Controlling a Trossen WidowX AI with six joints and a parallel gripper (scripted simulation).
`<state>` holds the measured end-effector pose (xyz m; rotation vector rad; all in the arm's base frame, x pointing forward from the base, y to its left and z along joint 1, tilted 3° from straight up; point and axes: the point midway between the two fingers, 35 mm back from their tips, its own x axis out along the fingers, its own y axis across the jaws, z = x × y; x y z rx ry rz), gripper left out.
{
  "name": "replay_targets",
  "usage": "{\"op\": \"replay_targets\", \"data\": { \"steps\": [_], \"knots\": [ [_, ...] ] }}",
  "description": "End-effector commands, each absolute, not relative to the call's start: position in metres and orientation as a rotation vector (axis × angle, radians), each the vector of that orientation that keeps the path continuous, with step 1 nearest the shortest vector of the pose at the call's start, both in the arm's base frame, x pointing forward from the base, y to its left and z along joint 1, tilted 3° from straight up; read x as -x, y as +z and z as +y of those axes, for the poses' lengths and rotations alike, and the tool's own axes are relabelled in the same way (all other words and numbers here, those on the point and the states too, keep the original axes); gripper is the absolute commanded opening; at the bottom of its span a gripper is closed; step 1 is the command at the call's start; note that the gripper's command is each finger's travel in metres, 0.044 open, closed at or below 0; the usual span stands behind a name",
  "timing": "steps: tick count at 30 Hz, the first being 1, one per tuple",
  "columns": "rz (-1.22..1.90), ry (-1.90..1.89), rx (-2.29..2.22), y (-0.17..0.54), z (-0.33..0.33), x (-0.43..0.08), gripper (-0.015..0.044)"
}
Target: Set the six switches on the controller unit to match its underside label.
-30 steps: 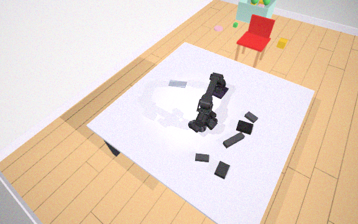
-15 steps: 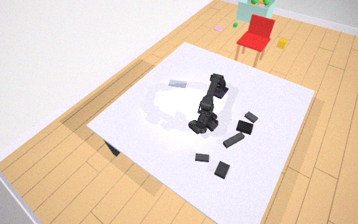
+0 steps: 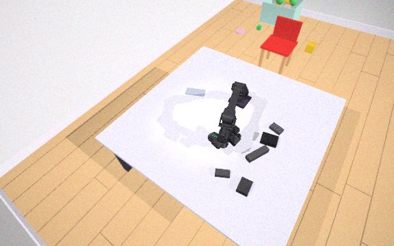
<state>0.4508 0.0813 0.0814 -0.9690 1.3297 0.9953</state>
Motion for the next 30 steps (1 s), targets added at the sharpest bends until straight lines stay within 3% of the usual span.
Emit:
{"op": "replay_targets", "data": {
  "steps": [1, 30],
  "knots": [
    [1.337, 0.990, 0.961, 0.078, 0.081, -0.451, 0.0338],
    [1.336, 0.990, 0.960, 0.060, 0.093, -0.454, 0.0338]
  ]
}}
